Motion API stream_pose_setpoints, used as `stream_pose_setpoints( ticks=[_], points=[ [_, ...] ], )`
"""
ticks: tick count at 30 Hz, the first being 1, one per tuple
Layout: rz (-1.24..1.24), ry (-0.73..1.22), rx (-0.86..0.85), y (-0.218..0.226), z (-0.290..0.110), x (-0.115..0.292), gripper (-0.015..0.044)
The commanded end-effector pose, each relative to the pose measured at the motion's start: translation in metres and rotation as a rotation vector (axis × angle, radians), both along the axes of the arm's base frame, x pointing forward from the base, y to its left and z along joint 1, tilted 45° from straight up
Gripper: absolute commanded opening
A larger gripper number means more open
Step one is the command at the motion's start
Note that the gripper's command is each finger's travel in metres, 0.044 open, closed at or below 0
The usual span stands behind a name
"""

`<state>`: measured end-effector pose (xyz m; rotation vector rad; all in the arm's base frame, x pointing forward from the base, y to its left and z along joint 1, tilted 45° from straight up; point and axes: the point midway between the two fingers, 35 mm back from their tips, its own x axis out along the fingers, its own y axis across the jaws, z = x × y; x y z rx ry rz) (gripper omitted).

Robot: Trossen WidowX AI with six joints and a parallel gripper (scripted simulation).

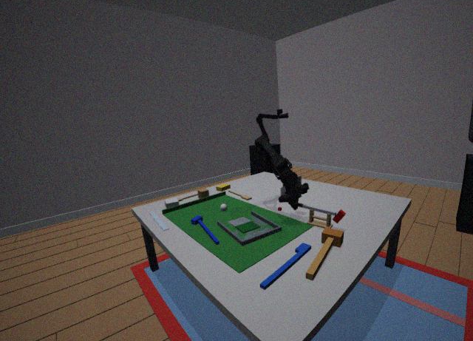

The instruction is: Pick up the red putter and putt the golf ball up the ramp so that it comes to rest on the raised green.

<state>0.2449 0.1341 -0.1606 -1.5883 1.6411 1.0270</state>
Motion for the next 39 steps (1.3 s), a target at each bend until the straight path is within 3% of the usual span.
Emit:
stream_pose_setpoints(
  ticks=[1, 10, 39],
  points=[
    [0.004, -0.017, 0.034, 0.032, 0.024, 0.006, 0.0000],
    [0.003, -0.015, 0.034, 0.057, 0.053, 0.004, 0.0000],
    [-0.633, -0.481, -0.082, -0.059, 0.193, 0.040, 0.0000]
  ],
)
